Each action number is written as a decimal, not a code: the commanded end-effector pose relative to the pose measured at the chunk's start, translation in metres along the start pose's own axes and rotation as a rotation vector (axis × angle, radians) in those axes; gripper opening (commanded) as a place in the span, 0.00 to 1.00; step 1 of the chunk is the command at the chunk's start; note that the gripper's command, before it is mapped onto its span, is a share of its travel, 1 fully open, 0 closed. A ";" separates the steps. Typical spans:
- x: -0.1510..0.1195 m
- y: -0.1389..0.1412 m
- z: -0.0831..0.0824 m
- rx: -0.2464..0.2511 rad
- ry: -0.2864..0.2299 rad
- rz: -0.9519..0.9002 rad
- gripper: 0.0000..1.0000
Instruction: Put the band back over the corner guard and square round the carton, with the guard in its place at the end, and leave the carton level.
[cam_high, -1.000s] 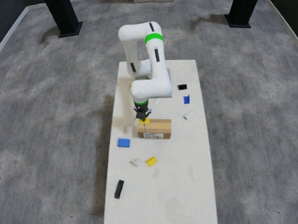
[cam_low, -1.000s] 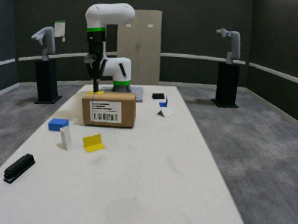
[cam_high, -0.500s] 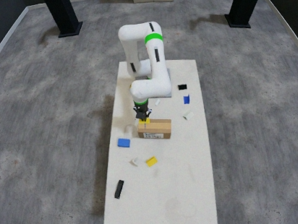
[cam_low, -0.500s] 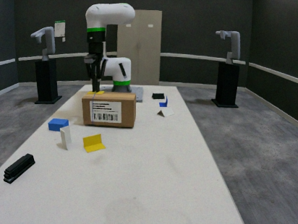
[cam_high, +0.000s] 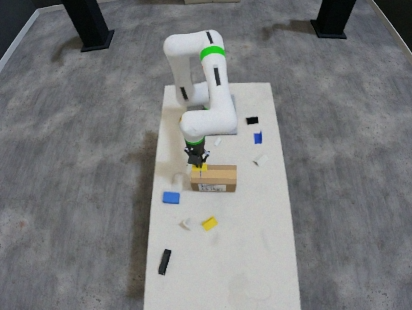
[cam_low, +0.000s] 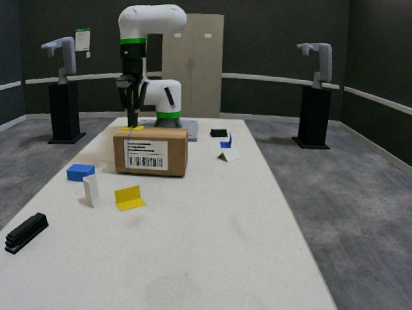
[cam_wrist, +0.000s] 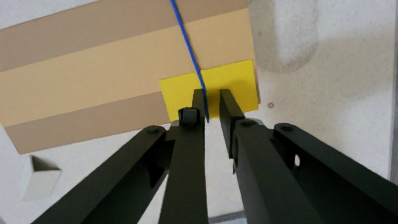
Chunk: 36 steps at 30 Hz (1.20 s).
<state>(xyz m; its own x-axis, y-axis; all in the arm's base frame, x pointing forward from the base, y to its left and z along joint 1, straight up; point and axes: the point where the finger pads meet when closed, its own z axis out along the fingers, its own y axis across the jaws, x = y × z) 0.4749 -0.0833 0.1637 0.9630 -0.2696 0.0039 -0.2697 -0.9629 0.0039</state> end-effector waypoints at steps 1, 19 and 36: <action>0.001 0.000 -0.001 0.000 0.002 0.000 0.18; 0.001 0.000 -0.002 0.000 0.002 0.000 0.18; 0.001 0.000 -0.013 0.000 0.002 0.000 0.18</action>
<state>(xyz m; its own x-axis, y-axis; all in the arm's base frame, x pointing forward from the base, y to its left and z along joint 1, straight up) 0.4749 -0.0833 0.1729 0.9629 -0.2698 0.0040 -0.2698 -0.9629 0.0039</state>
